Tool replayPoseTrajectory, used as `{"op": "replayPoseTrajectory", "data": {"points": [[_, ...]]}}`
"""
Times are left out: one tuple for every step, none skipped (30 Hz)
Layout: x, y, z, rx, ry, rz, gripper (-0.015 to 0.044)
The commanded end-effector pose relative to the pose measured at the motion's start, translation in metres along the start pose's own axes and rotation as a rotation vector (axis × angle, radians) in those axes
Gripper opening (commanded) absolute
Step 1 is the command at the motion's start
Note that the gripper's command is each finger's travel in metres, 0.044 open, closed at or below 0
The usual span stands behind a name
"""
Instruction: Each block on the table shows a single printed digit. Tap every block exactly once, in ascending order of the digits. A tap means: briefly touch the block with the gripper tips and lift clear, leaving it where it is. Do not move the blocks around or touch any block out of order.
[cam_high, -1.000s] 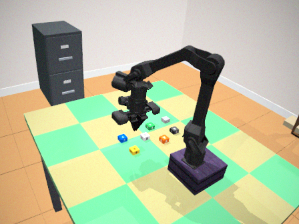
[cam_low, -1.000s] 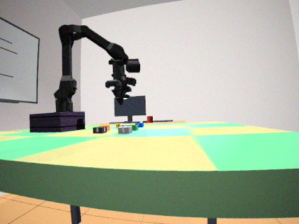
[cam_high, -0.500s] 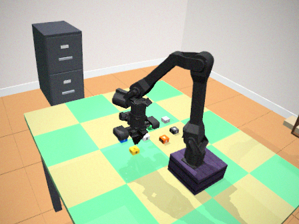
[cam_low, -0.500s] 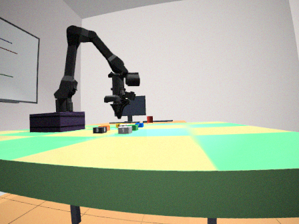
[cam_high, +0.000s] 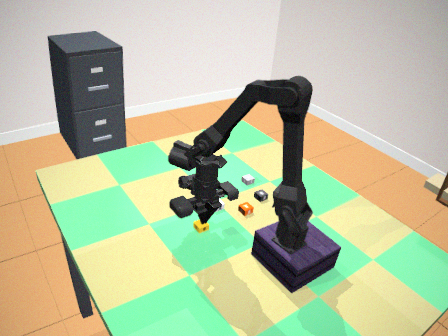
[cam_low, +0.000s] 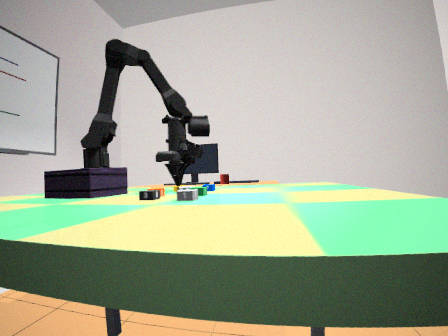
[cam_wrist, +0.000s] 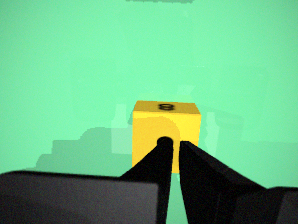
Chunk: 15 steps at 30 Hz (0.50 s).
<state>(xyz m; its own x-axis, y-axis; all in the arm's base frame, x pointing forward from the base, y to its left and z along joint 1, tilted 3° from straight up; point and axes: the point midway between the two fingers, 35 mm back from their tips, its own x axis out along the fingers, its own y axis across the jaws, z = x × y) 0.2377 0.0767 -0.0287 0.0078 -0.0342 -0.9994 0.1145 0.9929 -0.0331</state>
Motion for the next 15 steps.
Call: {"op": "replayPoseTrajectory", "data": {"points": [[0.004, -0.001, -0.002, -0.004, 0.004, 0.000, 0.0020], [0.004, -0.001, -0.002, -0.004, 0.004, 0.000, 0.0020], [0.004, -0.001, -0.002, -0.004, 0.004, 0.000, 0.0020], [-0.001, 0.000, 0.000, 0.000, 0.001, 0.000, 0.0020], [-0.008, 0.000, 0.000, -0.001, 0.002, 0.000, 0.0020], [-0.018, 0.000, -0.001, -0.003, 0.003, 0.000, 0.0020], [-0.024, 0.000, -0.001, -0.004, 0.003, 0.000, 0.0020], [-0.027, 0.000, -0.001, -0.004, 0.004, 0.000, 0.0020], [-0.027, 0.000, -0.001, -0.004, 0.004, 0.000, 0.0020], [-0.027, 0.000, -0.001, -0.004, 0.004, 0.000, 0.0020], [-0.027, 0.000, -0.001, -0.004, 0.004, 0.000, 0.0020], [-0.029, 0.000, -0.001, -0.004, 0.004, 0.000, 0.0020], [-0.036, 0.000, 0.000, -0.004, 0.004, 0.000, 0.0020], [-0.049, 0.001, 0.002, -0.004, 0.003, 0.000, 0.0020], [-0.066, 0.001, 0.002, -0.004, 0.003, 0.001, 0.0020]]}}
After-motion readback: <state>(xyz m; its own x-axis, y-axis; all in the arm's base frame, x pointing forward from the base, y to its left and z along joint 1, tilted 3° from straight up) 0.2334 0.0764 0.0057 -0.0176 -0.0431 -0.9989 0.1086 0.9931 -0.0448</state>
